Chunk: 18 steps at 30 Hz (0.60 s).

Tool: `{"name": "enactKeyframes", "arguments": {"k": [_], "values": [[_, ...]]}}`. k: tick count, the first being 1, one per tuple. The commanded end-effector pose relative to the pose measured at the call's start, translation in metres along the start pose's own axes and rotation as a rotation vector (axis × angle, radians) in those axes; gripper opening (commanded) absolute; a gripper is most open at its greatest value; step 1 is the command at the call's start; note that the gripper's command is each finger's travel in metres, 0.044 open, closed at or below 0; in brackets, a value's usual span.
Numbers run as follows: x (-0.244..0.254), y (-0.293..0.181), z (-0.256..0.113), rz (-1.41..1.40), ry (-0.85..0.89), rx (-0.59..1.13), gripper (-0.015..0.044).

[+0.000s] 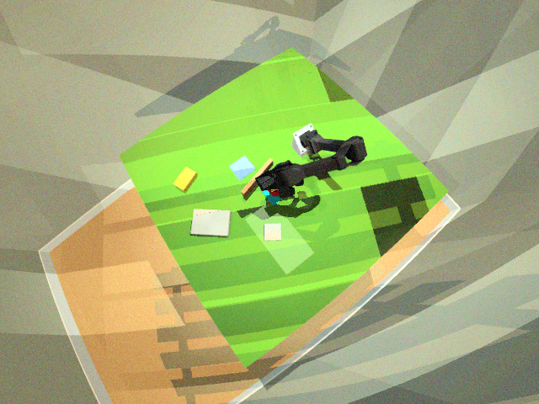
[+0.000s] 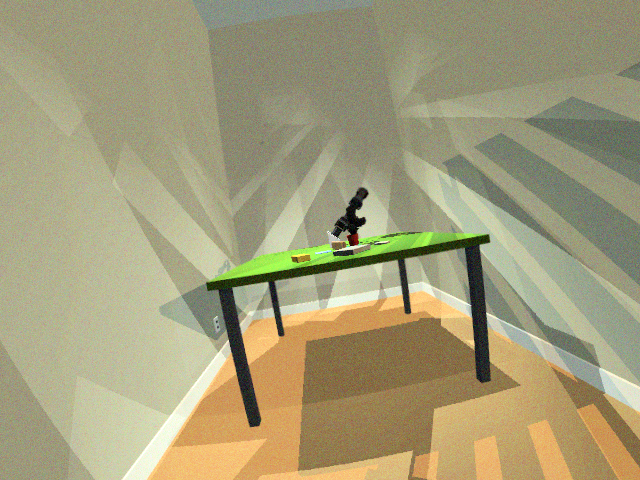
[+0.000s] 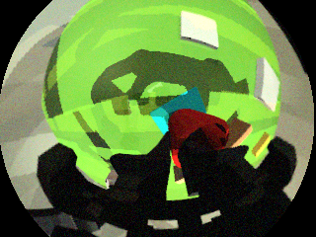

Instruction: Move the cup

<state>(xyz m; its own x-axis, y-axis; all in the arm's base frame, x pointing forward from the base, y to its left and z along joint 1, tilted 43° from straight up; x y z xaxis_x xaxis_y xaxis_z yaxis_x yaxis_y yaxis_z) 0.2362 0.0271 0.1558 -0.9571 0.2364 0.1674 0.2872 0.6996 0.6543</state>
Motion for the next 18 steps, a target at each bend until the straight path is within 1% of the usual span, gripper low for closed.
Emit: {"name": "enactKeyframes", "arguments": {"k": [1, 5, 10, 18], "values": [[-0.0001, 0.0002, -0.0004, -0.002, 0.0, 0.0, 0.0], [-0.0001, 0.0002, -0.0004, -0.002, 0.0, 0.0, 0.0], [-0.0001, 0.0002, -0.0004, -0.002, 0.0, 0.0, 0.0128], [-0.0004, 0.0001, -0.0025, -0.002, 0.0, 0.0, 0.0128]]}}
Point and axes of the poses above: the point midway between the two fingers, 35 mm back from their tips, its own z axis out along the fingers, its own x axis across the jaws, y = z × x, the point moved 9 cm from there along -z, back along the fingers, and after that the axes turned 10 degrees about -z, right-handed, at the moved point
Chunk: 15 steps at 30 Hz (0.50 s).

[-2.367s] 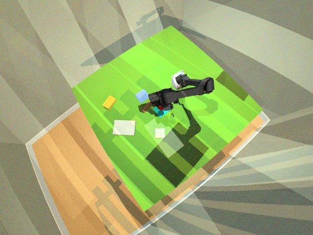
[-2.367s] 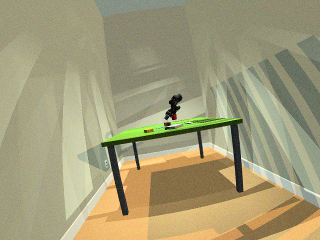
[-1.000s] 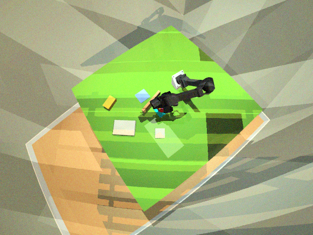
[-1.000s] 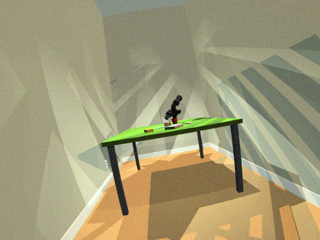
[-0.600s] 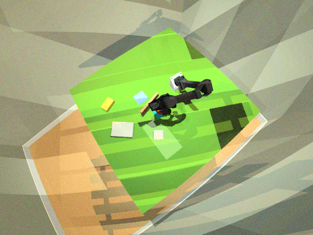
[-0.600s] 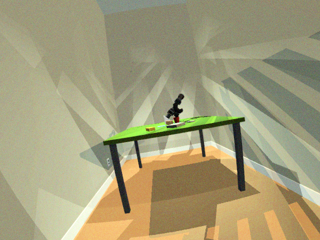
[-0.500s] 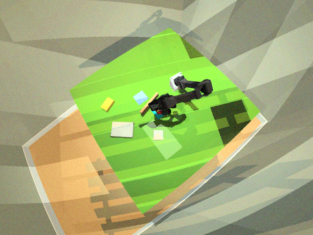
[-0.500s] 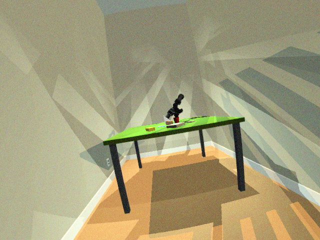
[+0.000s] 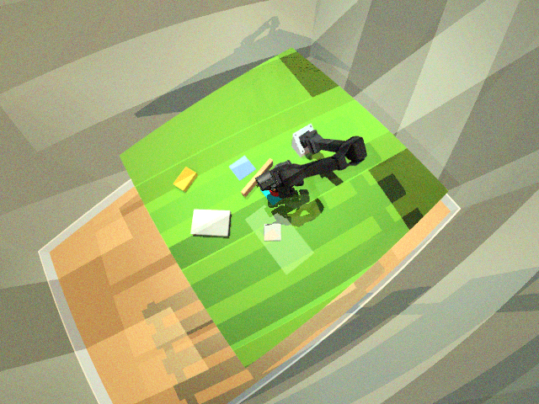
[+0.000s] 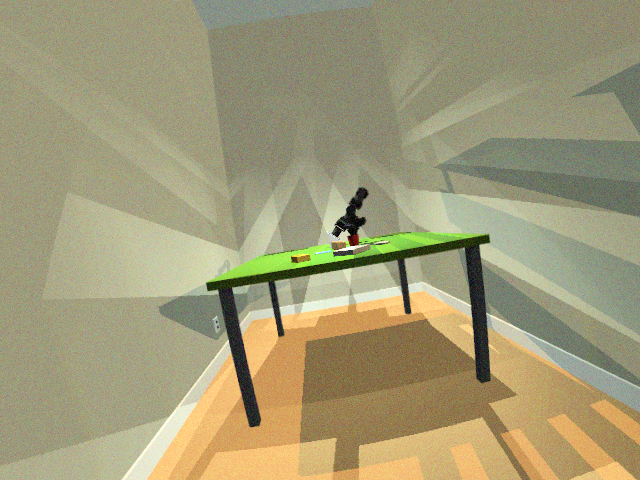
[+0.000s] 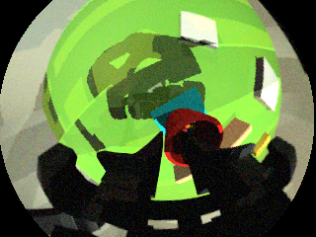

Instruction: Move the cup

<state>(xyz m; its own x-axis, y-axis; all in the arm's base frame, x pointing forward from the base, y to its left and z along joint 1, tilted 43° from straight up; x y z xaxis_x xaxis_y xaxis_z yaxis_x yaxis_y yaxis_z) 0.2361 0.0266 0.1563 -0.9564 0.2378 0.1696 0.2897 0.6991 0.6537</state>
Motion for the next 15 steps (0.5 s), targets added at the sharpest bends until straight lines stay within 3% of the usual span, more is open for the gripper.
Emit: {"name": "enactKeyframes", "arguments": {"k": [1, 15], "values": [[0.0, 0.0, -0.003, -0.004, -0.001, 0.0, 0.0128], [-0.001, -0.001, -0.021, -0.002, -0.002, 0.001, 0.0128]]}}
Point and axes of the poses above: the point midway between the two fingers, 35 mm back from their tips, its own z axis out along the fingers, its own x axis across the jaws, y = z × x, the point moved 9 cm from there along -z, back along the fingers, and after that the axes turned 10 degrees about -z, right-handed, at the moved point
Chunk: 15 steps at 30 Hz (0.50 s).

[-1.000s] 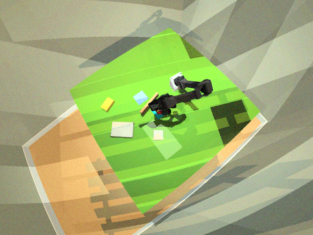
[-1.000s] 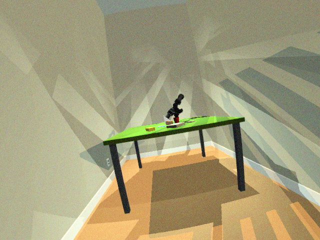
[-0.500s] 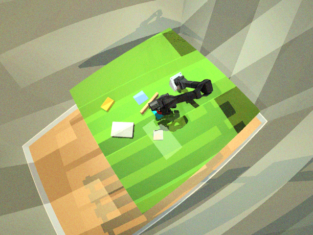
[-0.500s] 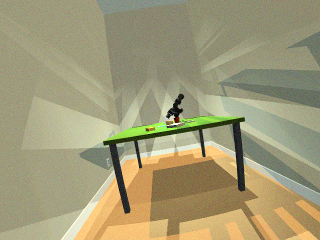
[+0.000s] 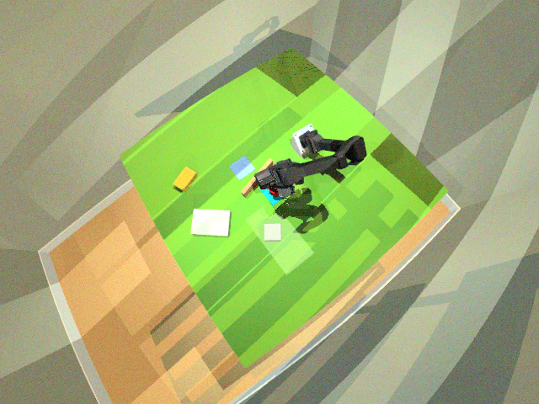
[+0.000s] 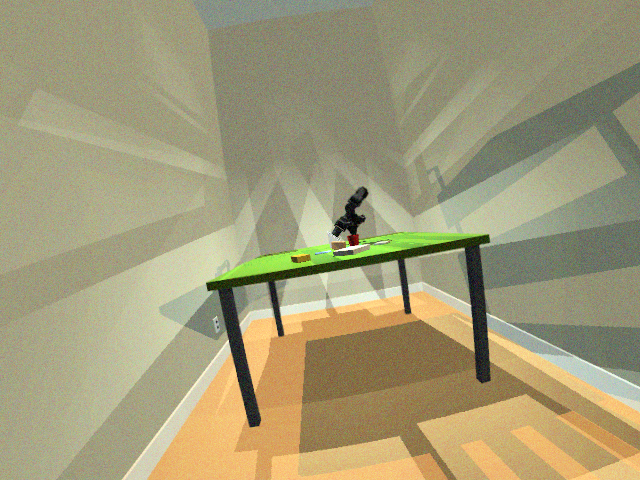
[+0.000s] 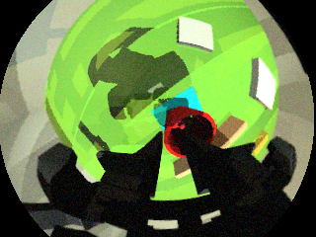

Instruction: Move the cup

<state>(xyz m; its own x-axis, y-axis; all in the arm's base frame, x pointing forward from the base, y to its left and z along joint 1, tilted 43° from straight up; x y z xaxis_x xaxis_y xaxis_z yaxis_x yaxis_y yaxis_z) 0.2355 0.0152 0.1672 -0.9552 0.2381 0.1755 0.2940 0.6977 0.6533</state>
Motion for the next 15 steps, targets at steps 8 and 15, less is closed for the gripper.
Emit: {"name": "enactKeyframes", "arguments": {"k": [8, 15], "values": [[-0.001, 0.0, -0.016, -0.005, -0.006, 0.001, 0.0128], [0.0, 0.0, -0.025, -0.004, -0.005, 0.0, 0.0128]]}}
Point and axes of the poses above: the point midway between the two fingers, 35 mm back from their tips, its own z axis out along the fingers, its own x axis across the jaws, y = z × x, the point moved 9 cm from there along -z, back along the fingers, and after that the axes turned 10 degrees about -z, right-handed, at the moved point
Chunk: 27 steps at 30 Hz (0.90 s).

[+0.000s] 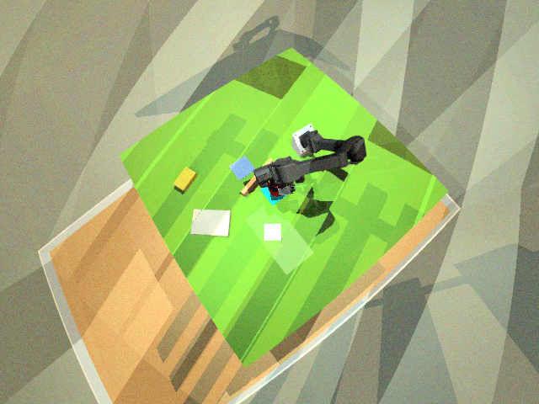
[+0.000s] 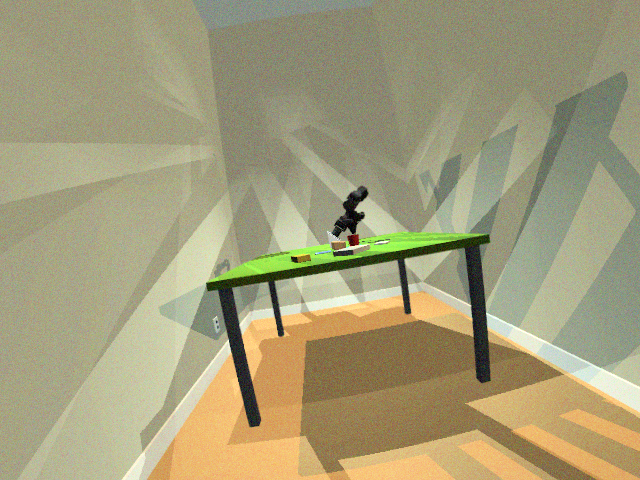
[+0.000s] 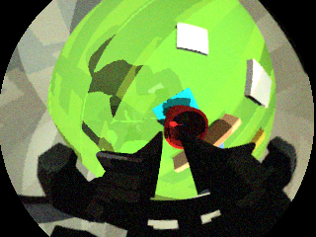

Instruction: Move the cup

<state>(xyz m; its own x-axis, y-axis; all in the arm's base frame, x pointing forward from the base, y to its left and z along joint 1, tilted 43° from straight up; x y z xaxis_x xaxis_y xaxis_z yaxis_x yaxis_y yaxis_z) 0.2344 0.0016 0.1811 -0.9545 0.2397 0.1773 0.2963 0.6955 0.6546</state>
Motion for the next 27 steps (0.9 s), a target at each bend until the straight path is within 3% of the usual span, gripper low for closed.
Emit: {"name": "enactKeyframes", "arguments": {"k": [1, 7, 19, 27], "values": [[0.0, 0.0, -0.007, -0.006, -0.005, 0.002, 0.0128], [0.001, 0.0, -0.014, -0.005, -0.005, 0.001, 0.0128], [0.0, 0.0, -0.015, 0.001, -0.001, 0.0, 0.044], [0.0, 0.0, -0.042, -0.001, -0.004, 0.004, 0.044]]}}
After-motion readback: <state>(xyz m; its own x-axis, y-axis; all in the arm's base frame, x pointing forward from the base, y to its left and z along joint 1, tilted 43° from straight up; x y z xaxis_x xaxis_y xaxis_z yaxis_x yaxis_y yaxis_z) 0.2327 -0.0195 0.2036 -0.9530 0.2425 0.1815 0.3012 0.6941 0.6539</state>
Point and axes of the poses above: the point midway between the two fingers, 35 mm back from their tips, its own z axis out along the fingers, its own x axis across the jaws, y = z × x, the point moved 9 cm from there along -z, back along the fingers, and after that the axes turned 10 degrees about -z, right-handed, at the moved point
